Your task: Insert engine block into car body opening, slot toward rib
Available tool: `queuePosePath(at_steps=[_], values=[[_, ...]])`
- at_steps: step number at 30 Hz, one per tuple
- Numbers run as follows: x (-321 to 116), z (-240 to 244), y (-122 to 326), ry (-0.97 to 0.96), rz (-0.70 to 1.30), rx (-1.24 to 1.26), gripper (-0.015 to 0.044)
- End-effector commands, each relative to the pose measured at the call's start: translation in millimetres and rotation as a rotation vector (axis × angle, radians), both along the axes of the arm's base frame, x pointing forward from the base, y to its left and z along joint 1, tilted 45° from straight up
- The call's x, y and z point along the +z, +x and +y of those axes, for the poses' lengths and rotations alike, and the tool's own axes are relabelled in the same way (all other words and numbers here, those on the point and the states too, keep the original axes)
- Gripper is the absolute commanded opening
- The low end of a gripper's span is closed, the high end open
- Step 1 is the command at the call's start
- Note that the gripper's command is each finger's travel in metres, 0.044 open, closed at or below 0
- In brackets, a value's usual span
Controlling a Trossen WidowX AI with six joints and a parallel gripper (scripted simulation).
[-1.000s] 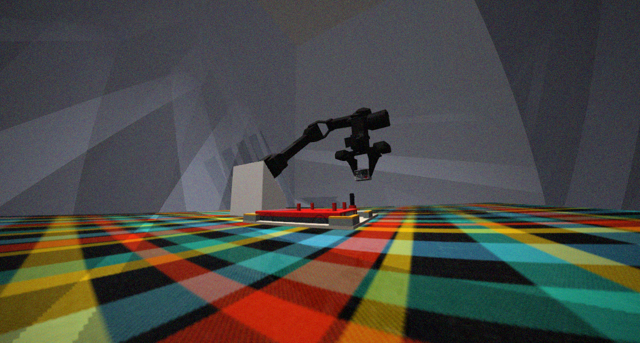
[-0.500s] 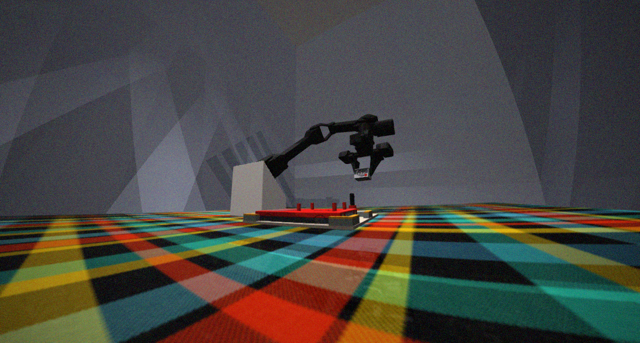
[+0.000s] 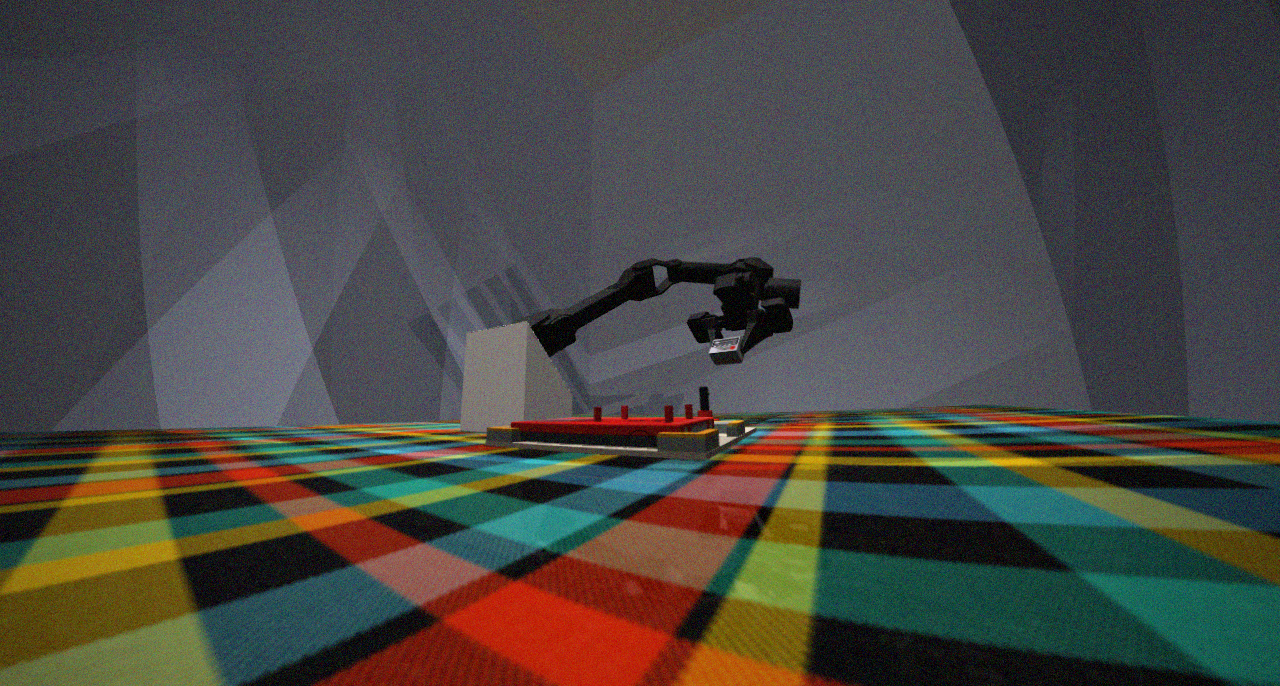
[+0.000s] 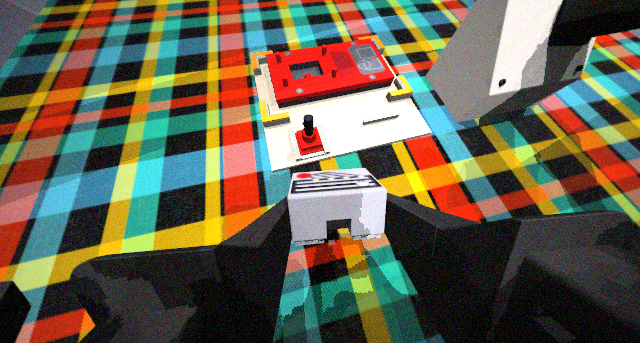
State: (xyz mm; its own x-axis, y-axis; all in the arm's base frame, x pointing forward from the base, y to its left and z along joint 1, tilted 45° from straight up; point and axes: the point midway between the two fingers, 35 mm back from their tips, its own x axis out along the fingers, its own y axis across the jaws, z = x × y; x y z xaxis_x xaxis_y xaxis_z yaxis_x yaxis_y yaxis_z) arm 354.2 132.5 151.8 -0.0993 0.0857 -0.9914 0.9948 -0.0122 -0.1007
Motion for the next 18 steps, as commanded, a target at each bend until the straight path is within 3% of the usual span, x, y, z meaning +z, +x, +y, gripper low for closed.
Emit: queuePosePath(at_steps=[1,18], values=[[1,-4,1,-0.024,-0.003,-0.011,0.0],[-18,23,-1,-0.158,0.001,0.002,0.0]])
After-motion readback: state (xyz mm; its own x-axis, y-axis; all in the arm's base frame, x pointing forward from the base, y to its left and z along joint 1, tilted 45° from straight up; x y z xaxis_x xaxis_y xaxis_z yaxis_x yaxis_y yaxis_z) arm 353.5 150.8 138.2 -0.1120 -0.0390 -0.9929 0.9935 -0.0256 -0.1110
